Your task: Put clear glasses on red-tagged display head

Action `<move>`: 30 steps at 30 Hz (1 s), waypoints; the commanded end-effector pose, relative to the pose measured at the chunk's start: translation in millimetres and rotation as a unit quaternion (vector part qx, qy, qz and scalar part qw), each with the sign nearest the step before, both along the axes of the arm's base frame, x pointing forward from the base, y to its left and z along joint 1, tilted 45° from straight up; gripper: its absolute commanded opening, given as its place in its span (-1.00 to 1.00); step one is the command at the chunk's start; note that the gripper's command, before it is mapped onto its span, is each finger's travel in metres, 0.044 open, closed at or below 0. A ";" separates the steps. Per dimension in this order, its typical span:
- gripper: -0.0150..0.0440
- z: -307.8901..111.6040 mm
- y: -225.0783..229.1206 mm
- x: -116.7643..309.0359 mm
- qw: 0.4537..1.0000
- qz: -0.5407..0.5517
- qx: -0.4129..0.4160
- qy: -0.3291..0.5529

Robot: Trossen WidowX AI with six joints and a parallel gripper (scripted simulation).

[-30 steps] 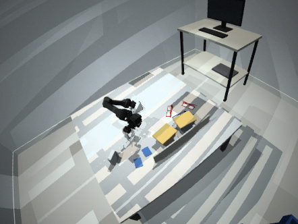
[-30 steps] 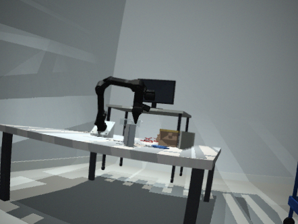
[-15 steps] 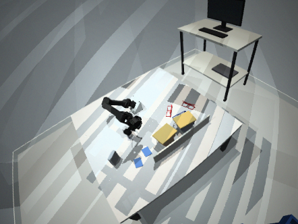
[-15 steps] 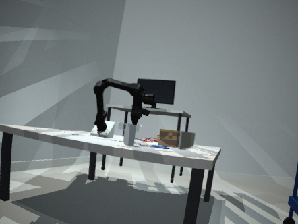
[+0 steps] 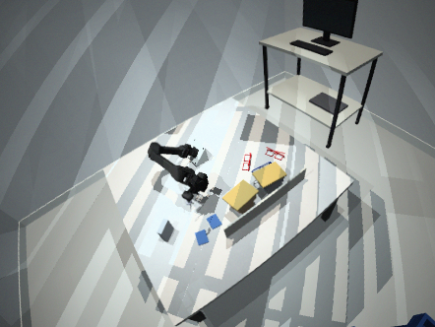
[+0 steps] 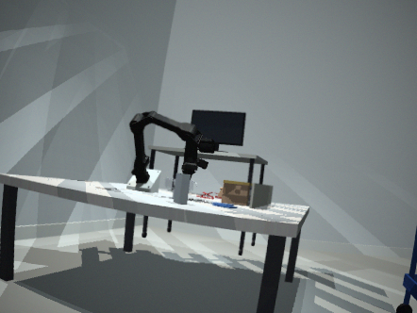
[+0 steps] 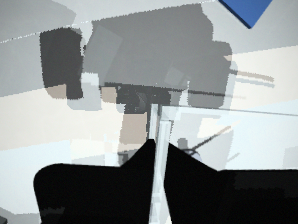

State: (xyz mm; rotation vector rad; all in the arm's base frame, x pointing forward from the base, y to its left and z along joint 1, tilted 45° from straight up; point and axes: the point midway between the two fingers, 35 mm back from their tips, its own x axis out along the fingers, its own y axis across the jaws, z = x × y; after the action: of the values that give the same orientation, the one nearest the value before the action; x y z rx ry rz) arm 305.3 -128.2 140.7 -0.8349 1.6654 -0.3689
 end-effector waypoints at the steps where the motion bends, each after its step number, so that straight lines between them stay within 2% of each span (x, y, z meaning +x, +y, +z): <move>1: -0.49 -3.8 1.4 1.4 1.000 0.002 -0.002 0.003; 30: -0.49 -16.8 13.4 13.5 1.000 0.002 -0.002 0.003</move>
State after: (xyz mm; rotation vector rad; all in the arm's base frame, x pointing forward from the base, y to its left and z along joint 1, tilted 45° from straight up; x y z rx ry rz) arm 314.9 -117.1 125.1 -0.8464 1.6772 -0.3635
